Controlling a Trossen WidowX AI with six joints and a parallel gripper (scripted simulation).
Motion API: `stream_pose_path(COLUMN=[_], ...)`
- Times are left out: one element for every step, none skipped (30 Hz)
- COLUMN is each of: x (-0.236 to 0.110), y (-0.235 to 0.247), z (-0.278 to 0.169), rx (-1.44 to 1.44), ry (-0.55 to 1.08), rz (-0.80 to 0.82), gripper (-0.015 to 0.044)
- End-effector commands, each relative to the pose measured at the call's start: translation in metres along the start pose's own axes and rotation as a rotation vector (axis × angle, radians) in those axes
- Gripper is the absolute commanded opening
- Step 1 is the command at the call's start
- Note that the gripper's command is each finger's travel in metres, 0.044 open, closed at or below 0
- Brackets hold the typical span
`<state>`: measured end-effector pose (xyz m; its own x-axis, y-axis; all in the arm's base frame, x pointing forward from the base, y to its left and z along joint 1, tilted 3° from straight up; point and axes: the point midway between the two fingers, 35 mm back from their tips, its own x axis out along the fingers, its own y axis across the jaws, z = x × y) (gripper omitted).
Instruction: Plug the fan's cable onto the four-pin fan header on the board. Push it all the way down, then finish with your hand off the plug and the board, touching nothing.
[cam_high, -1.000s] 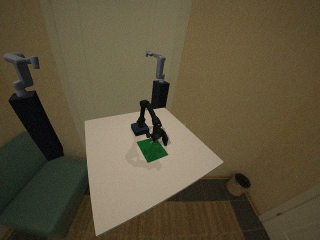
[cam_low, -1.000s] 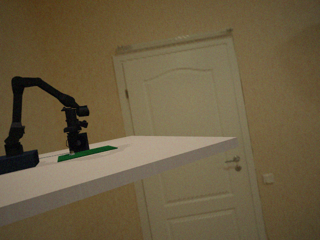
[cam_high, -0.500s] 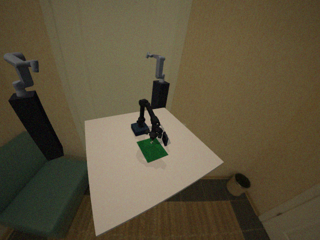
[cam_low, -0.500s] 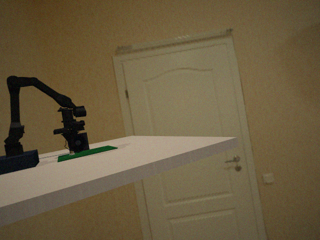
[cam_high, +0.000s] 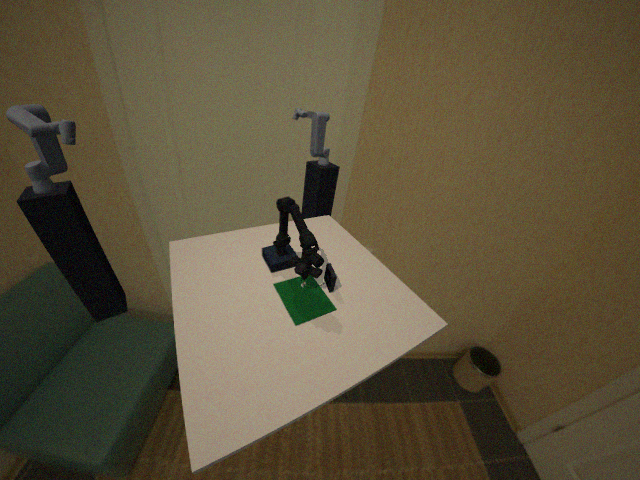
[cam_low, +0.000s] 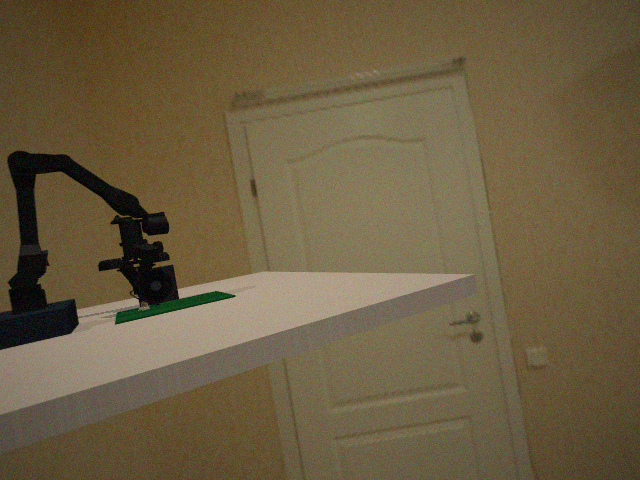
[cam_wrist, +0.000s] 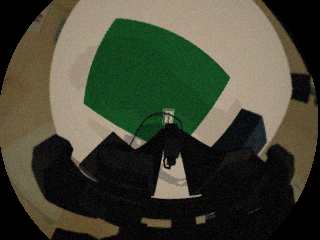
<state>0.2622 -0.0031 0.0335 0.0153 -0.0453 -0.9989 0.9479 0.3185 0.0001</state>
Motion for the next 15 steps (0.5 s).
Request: stream_pose_path(x=[-0.0016, -0.0020, -0.0020, -0.0020, -0.0020, -0.0020, -0.0020, -0.0020, -0.0020, -0.0020, -0.0021, -0.0021, -0.0021, -0.0021, -0.0021], y=[0.0006, 0.0007, 0.0007, 0.0007, 0.0007, 0.0007, 0.0007, 0.0007, 0.0007, 0.0007, 0.0007, 0.0007, 0.0007, 0.0007, 0.0007], z=[0.0047, 0.0065, 0.0065, 0.0065, 0.0065, 0.0065, 0.0065, 0.0065, 0.0065, 0.0074, 0.0082, 0.0082, 0.0082, 0.0082, 0.0082], rx=[0.015, 0.017, 0.017, 0.017, 0.017, 0.017, 0.017, 0.017, 0.017, 0.014, 0.010, 0.010, 0.010, 0.010, 0.010], ry=[-0.005, -0.005, -0.005, -0.005, -0.005, -0.005, -0.005, -0.005, -0.005, -0.005, -0.005, -0.005, -0.005, -0.005, -0.005], rz=[0.004, 0.004, 0.004, 0.004, 0.004, 0.004, 0.004, 0.004, 0.004, 0.004, 0.004, 0.004, 0.004, 0.004, 0.004], gripper=[0.0000, 0.0000, 0.0000, 0.0000, 0.0000, 0.0000, 0.0000, 0.0000, 0.0000, 0.0000, 0.0000, 0.0000, 0.0000, 0.0000, 0.0000])
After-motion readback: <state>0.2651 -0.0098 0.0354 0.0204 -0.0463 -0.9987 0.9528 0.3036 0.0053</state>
